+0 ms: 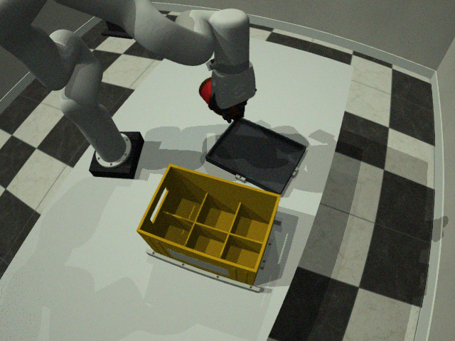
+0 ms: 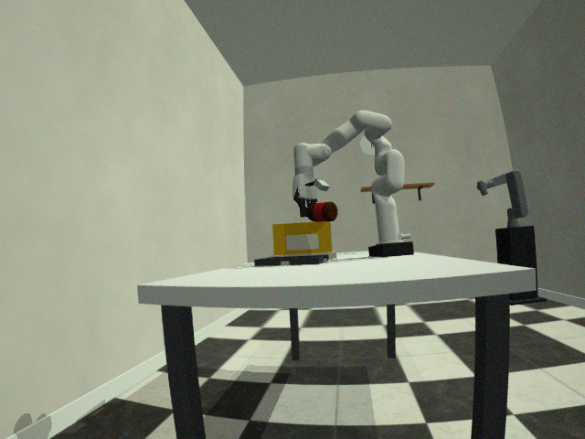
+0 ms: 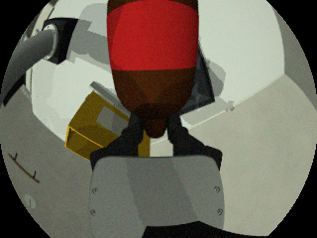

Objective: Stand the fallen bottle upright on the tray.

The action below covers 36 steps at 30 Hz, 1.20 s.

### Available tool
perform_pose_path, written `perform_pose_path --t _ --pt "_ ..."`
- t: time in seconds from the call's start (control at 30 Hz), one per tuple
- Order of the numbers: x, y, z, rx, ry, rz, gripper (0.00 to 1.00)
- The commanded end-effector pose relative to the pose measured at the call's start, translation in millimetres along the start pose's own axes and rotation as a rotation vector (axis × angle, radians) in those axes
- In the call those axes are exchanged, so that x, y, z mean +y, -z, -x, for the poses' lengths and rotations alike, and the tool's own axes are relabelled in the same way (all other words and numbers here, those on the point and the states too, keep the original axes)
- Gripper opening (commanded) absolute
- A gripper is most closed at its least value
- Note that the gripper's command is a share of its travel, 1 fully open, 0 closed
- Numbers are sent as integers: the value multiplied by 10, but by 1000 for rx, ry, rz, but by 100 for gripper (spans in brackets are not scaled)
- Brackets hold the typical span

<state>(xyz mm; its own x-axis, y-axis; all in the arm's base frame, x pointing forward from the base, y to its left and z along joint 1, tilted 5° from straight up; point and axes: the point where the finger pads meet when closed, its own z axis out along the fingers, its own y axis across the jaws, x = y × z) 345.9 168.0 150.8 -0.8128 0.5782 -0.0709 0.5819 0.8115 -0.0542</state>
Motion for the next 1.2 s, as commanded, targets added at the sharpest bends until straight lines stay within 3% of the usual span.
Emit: perform_pose_path --t 0.0,1.17 --pt "11 15 6 -3 0 4 0" --pt "9 24 -2 -163 -1 2 0"
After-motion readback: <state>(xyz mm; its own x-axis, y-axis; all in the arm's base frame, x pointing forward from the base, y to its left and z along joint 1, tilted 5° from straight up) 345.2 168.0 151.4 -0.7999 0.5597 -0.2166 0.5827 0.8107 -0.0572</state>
